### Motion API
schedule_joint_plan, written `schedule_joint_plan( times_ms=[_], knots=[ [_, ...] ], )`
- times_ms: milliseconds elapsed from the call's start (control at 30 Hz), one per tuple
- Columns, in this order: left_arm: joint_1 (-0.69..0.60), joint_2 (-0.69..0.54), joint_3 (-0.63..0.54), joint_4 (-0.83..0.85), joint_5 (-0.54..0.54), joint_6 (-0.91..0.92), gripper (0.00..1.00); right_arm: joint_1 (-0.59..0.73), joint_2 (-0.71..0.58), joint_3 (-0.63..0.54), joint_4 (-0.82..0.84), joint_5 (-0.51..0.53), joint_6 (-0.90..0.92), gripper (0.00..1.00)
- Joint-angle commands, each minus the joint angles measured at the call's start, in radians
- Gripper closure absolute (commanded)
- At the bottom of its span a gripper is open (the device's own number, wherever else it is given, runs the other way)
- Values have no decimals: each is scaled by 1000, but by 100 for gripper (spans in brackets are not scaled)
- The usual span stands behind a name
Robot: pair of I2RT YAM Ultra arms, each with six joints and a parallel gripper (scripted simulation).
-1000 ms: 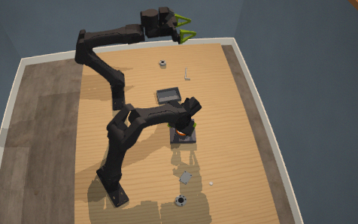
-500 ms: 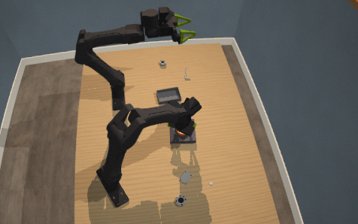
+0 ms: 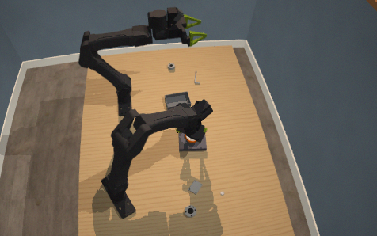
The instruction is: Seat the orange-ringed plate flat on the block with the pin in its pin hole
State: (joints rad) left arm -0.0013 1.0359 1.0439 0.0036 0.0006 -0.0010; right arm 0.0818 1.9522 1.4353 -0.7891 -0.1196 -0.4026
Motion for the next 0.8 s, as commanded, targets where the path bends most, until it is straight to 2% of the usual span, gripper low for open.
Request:
schedule_joint_plan(
  times_ms=[0,267,367,400,433,533,767],
  knots=[
    [-10,-29,39,-9,1,-1,0,-1,-51,78,-92,-7,6,21],
    [-10,-29,39,-9,1,-1,0,-1,-72,179,-200,-7,6,21],
    [-10,-29,39,-9,1,-1,0,-1,-56,166,-158,-7,5,21],
    [-10,-29,39,-9,1,-1,0,0,-67,111,-150,-5,3,21],
    [-10,-29,39,-9,1,-1,0,-1,-82,105,-147,-7,5,21],
    [-10,-29,39,-9,1,-1,0,-1,-83,153,-145,-8,5,21],
    [-10,-29,39,-9,1,-1,0,-1,-38,169,-155,-7,5,21]
  ],
)
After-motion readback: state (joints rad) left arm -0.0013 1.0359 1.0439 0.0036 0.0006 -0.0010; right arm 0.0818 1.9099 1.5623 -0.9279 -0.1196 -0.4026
